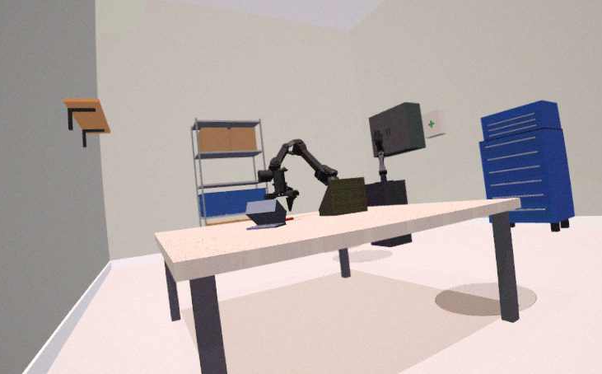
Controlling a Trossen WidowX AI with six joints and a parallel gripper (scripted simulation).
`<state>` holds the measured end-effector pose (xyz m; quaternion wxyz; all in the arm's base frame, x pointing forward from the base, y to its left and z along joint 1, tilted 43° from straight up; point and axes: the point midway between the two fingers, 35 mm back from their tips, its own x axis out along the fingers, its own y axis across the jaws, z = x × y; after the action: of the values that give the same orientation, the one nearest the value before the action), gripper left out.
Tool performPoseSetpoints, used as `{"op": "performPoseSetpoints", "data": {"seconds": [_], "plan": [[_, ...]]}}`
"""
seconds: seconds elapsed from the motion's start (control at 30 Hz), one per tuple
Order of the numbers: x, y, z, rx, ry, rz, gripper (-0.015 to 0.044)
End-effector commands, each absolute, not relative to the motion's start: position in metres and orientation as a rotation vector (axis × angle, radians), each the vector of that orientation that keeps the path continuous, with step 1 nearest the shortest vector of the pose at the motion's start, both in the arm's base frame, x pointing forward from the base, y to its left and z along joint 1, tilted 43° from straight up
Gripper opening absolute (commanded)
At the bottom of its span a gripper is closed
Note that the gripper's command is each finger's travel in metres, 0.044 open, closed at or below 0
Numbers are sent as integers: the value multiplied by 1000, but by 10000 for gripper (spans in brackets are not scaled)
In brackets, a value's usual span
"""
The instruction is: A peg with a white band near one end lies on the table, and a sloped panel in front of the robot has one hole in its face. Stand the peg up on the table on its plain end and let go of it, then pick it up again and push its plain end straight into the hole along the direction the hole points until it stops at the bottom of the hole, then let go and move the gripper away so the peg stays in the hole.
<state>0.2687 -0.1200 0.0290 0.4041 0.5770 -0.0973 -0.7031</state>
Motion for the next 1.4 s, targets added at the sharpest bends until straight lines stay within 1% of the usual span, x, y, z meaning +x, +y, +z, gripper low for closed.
{"op": "performPoseSetpoints", "data": {"seconds": [0.0,0.77,1.17,1.2,1.37], "plan": [[268,-125,23,1451,-244,-1775,440],[264,-149,0,1446,-248,-1774,440],[264,-149,0,1446,-248,-1774,125],[264,-149,0,1446,-248,-1774,110],[264,-149,0,1446,-248,-1774,110]]}}
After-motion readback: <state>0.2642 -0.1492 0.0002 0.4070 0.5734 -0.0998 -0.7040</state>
